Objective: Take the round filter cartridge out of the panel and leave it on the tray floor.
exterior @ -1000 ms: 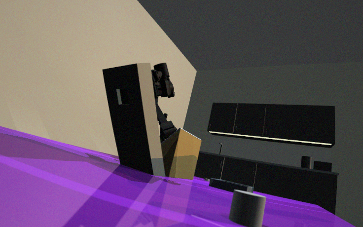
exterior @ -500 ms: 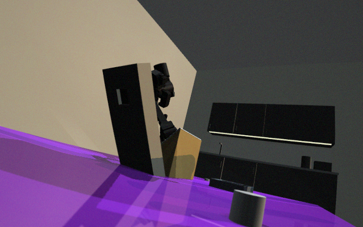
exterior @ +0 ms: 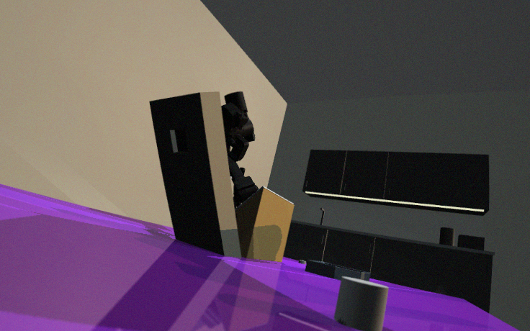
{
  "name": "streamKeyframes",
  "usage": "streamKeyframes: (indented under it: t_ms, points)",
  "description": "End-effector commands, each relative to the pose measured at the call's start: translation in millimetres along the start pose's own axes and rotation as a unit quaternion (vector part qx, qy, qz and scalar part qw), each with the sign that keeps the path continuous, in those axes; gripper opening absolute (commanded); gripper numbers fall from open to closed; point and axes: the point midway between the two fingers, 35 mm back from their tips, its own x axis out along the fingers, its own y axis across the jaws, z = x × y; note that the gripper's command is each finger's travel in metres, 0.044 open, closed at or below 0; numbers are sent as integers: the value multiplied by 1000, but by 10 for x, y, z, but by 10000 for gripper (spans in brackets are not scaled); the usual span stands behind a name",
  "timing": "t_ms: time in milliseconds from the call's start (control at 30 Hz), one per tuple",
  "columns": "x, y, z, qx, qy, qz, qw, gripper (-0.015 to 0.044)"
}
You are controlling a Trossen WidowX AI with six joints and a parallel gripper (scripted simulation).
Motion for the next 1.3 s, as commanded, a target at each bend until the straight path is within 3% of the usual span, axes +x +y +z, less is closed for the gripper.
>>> streamKeyframes:
  t_ms: [0,767,1267]
  points:
    - [73,6,-20,18,4,5,1000,0]
    - [-716,9,-10,18,4,7,1000,0]
    - [-685,193,-260,18,4,7,1000,0]
